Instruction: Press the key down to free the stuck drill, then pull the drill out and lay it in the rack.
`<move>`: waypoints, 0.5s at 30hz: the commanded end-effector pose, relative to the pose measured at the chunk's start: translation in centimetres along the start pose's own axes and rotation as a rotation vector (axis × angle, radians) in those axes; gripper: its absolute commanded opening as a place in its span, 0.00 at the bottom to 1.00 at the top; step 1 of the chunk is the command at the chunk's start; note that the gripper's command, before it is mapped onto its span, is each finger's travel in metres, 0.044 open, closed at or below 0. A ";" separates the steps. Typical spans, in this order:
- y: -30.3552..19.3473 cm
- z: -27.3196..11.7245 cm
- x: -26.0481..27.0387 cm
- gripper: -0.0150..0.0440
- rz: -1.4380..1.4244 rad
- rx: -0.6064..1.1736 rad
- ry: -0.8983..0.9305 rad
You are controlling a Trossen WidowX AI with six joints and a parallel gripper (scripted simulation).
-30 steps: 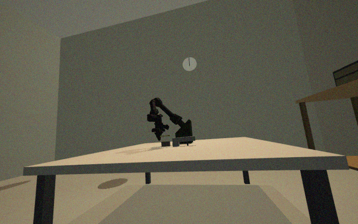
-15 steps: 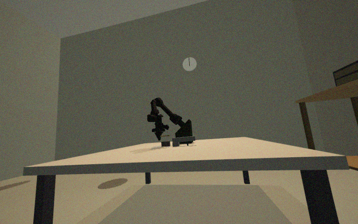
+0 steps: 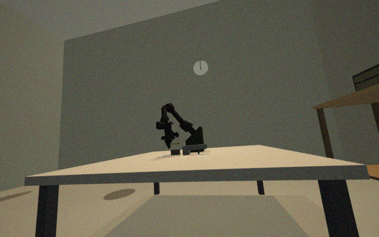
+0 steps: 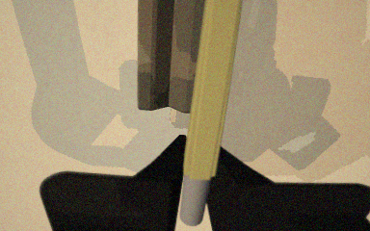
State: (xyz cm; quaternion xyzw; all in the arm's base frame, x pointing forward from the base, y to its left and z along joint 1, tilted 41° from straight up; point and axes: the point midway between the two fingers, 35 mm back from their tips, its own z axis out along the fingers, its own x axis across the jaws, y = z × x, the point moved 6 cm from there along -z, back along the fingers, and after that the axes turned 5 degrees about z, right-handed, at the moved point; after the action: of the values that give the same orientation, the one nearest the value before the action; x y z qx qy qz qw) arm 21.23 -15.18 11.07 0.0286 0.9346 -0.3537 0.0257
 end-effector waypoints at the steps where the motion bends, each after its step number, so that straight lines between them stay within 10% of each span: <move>1: -0.1 0.0 0.7 0.25 -0.003 -0.003 -0.004; 15: -0.4 1.5 1.7 0.25 -0.003 -0.002 -0.003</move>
State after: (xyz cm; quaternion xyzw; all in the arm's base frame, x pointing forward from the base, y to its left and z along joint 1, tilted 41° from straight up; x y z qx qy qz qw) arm 19.58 -16.18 10.56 0.0293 0.9340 -0.3551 0.0272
